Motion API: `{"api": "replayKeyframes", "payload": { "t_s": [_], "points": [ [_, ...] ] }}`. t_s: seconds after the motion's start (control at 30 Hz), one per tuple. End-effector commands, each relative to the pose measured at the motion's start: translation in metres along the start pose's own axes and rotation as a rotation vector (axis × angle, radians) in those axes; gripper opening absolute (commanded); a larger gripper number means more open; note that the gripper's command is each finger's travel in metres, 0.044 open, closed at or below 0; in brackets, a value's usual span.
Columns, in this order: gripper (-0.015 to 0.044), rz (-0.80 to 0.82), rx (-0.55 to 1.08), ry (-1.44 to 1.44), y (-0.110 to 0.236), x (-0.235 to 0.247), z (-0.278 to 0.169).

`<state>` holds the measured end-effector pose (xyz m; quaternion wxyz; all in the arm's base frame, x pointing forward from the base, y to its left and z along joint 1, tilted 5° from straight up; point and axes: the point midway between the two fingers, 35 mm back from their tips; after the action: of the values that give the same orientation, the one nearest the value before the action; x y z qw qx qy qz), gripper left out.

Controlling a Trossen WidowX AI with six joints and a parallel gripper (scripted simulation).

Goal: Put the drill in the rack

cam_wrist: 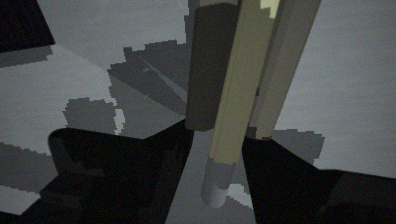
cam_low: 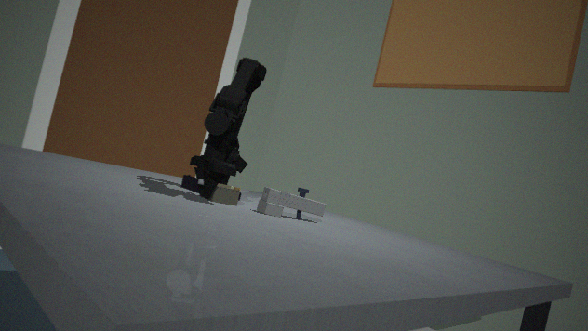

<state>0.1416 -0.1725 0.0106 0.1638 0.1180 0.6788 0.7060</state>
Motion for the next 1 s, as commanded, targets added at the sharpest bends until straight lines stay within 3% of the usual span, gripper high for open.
{"api": "replayKeyframes", "payload": {
  "t_s": [0.0,0.23,0.97],
  "points": [
    [0.0263,0.0,-0.001,-0.001,0.0,0.0,0.0],
    [0.044,0.0,-0.001,-0.001,0.0,0.0,0.0],
    [0.044,0.008,-0.014,0.002,0.08,-0.001,-0.001]
  ]
}}
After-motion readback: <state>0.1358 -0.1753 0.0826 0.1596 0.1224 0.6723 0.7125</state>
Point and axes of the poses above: the point midway between the two fingers, 35 mm back from their tips, its own y axis back along the fingers, its own x axis across the jaws, z = x × y, and after that the axes turned 1 degree about y, right-handed
